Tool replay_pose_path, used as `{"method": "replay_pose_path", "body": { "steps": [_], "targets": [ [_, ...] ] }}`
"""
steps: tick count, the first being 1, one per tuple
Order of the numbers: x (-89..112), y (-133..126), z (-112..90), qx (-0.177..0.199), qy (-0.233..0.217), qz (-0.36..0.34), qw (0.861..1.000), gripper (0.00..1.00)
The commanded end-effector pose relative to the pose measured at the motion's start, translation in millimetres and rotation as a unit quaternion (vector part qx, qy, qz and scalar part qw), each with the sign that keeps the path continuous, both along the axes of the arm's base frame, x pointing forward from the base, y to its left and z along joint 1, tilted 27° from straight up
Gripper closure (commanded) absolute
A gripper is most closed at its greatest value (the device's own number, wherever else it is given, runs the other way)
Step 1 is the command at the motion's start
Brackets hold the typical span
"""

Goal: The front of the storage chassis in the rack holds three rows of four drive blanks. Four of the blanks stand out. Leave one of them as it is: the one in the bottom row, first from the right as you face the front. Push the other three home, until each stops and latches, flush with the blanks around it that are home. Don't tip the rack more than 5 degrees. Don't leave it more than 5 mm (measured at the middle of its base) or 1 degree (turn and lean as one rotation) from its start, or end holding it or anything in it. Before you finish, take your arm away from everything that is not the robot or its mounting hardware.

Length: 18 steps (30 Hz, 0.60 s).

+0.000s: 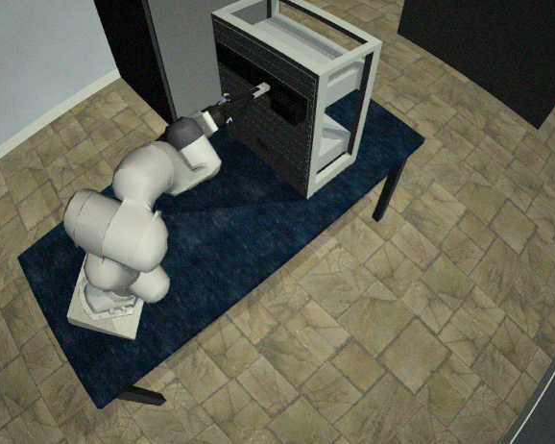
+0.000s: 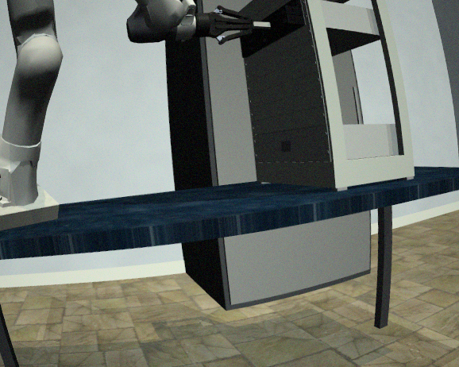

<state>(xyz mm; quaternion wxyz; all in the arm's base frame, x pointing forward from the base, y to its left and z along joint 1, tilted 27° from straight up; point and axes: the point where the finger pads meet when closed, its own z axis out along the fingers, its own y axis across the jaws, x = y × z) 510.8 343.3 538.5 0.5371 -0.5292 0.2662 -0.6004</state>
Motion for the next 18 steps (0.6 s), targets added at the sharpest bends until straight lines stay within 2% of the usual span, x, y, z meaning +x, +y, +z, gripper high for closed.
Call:
{"method": "replay_pose_path", "body": {
  "steps": [1, 11, 18],
  "targets": [
    [2, 0, 1, -0.002, 0.000, -0.001, 1.000, 1.00],
    [-2, -2, -1, -0.002, 0.000, -0.001, 1.000, 1.00],
    [-34, -10, -11, -0.002, 0.000, -0.001, 1.000, 1.00]
  ]
}}
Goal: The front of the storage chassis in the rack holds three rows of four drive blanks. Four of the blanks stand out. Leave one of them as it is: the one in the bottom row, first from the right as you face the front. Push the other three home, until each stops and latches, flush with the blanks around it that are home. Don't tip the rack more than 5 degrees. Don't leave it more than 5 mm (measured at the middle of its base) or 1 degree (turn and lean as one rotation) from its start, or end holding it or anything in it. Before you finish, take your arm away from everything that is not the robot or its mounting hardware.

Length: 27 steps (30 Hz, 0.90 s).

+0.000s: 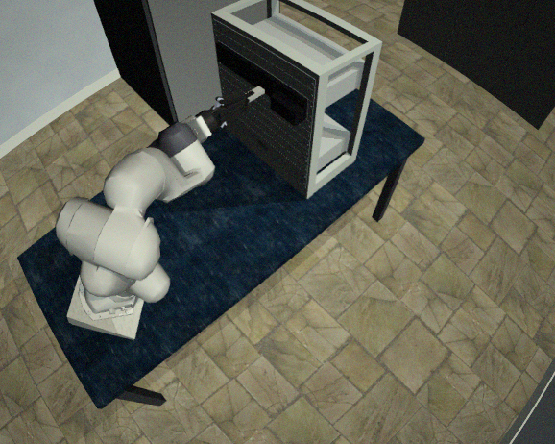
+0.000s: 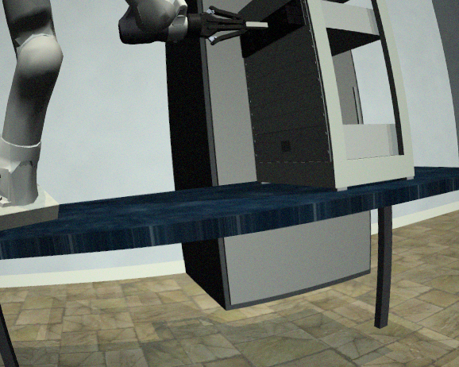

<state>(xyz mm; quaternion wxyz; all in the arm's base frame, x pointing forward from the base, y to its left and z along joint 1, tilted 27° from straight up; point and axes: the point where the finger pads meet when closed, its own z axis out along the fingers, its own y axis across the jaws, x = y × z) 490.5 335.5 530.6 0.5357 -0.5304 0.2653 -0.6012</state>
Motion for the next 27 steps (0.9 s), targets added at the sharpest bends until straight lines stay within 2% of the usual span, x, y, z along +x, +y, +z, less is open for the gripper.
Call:
{"method": "replay_pose_path", "body": {
  "steps": [1, 4, 6, 12, 23, 27],
  "targets": [
    [-19, -4, -5, 0.000, 0.000, 0.000, 1.000, 1.00],
    [-35, -8, -10, 0.000, 0.000, 0.000, 1.000, 1.00],
    [-35, -8, -10, 0.000, 0.000, 0.000, 1.000, 1.00],
    [-52, -13, -16, 0.000, 0.000, 0.000, 1.000, 1.00],
    [-53, -19, -14, 0.000, 0.000, 0.000, 1.000, 1.00],
    [-51, -35, -8, 0.000, 0.000, 0.000, 1.000, 1.00]
  ]
}}
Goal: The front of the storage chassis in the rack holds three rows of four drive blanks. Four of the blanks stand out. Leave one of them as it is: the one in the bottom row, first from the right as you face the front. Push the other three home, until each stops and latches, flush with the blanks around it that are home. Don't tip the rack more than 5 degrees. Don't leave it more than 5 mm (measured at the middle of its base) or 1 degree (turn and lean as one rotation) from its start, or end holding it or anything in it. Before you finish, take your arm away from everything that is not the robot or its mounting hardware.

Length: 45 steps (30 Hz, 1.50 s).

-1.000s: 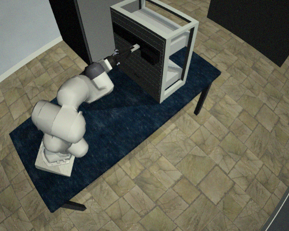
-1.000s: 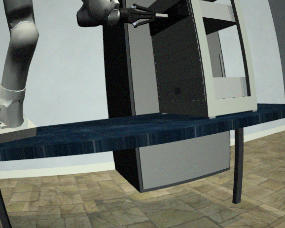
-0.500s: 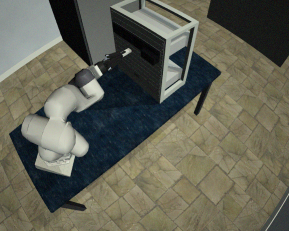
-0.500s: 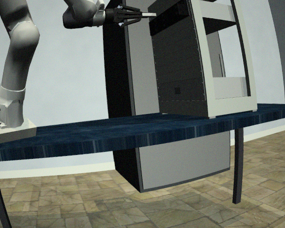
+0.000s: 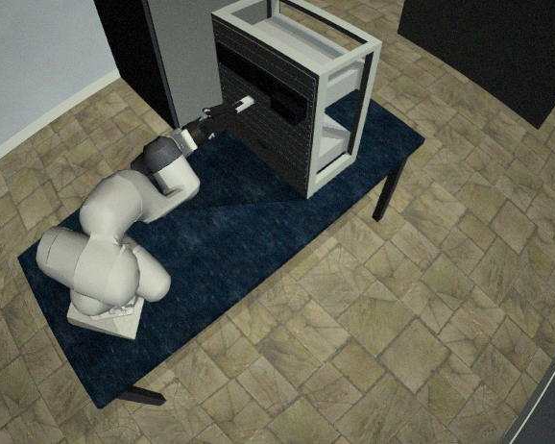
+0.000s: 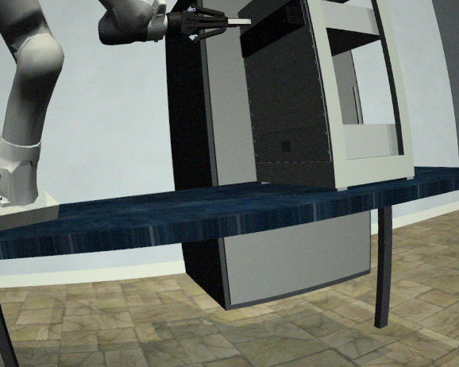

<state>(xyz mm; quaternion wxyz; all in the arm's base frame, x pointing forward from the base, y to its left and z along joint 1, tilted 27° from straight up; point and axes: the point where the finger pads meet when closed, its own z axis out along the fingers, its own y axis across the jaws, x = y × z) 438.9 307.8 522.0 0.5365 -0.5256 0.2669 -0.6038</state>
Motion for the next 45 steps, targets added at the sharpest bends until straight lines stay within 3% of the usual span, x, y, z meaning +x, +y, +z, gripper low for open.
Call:
{"method": "replay_pose_path", "body": {
  "steps": [1, 11, 30, 37, 45],
  "targets": [
    [1, -13, 2, -0.003, 0.003, 0.003, 1.000, 1.00],
    [7, -79, 25, -0.003, 0.003, 0.003, 1.000, 1.00],
    [12, -86, 30, -0.003, 0.003, 0.003, 1.000, 1.00],
    [43, -78, 40, -0.003, 0.003, 0.003, 1.000, 1.00],
    [44, -78, 40, -0.003, 0.003, 0.003, 1.000, 1.00]
  ]
}}
